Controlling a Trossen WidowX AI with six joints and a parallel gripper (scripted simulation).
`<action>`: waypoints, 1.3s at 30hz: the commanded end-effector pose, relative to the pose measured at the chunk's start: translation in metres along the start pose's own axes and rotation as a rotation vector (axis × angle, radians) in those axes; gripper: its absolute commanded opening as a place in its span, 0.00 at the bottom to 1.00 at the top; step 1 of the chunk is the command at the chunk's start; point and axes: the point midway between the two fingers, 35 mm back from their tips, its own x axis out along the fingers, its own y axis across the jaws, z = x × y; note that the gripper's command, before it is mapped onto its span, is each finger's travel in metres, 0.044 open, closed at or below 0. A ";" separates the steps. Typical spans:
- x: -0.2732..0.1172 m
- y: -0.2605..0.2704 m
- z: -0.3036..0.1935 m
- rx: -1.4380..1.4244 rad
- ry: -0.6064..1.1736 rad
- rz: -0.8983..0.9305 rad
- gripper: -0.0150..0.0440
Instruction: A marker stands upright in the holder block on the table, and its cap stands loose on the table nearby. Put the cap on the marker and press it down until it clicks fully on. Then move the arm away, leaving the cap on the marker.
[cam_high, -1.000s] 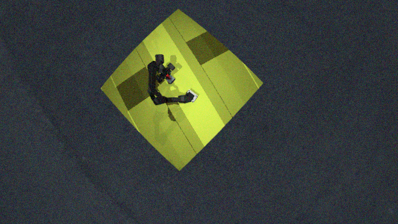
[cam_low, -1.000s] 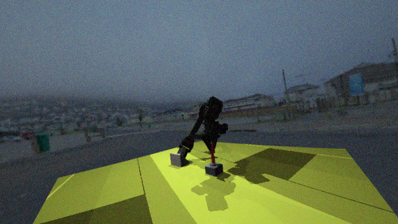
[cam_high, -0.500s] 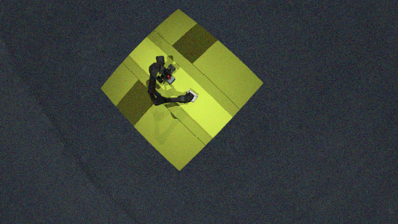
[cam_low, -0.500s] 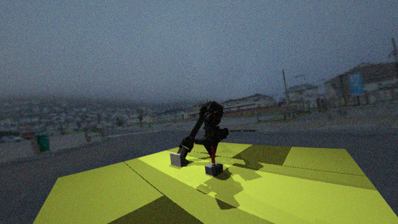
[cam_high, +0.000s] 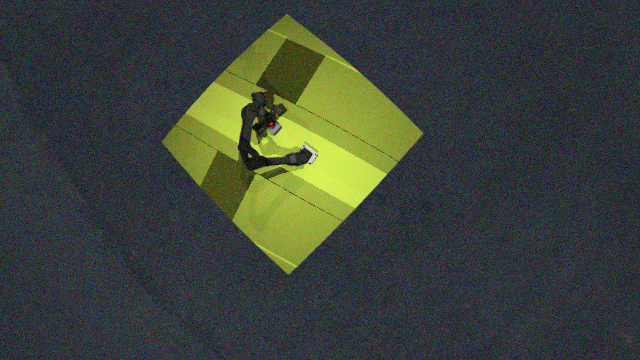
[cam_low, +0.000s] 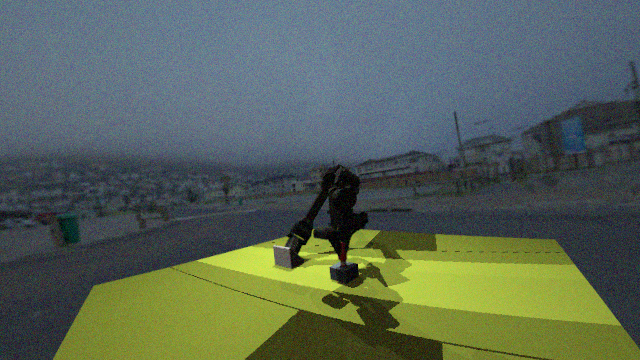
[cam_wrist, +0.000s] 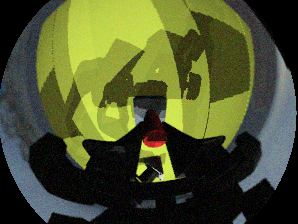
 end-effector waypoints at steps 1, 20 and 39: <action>0.001 0.001 0.000 0.001 -0.005 0.001 0.25; 0.000 0.000 0.000 0.000 0.000 0.000 1.00; -0.062 -0.002 -0.005 -0.037 -0.004 -0.001 0.73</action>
